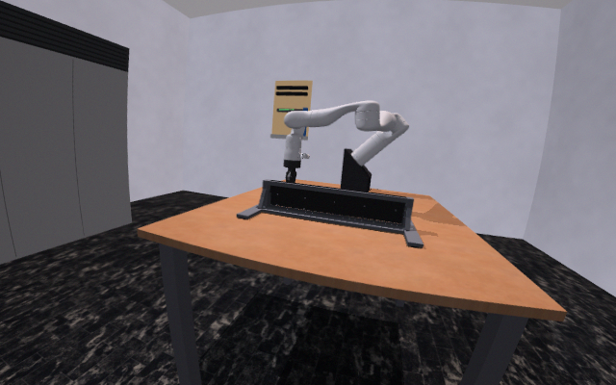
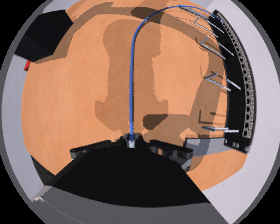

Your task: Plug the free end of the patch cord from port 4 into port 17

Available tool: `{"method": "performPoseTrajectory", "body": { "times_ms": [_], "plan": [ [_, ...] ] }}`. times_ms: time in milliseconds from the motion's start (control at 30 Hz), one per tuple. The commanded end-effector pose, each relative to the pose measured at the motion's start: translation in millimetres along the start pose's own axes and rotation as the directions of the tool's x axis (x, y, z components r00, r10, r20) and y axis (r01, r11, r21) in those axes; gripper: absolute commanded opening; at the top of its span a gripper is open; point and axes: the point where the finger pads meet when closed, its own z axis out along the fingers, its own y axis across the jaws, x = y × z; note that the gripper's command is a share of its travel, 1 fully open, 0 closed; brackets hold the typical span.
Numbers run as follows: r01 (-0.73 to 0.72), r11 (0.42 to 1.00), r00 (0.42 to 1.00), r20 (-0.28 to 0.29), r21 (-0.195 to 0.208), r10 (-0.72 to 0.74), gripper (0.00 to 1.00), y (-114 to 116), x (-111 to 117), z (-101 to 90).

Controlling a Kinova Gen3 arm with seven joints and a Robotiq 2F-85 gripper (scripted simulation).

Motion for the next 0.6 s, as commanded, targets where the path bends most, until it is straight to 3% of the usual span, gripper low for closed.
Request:
{"method": "performPoseTrajectory", "body": {
  "times_ms": [0,567],
  "plan": [
    [0.008,1.0,1.0,-0.001,-0.003,-0.008,0.0,2.7,0.1,1.5],
    [0.009,1.0,1.0,0.0,-0.002,-0.009,0.0,1.7,0.4,-7.2]
  ]
}}
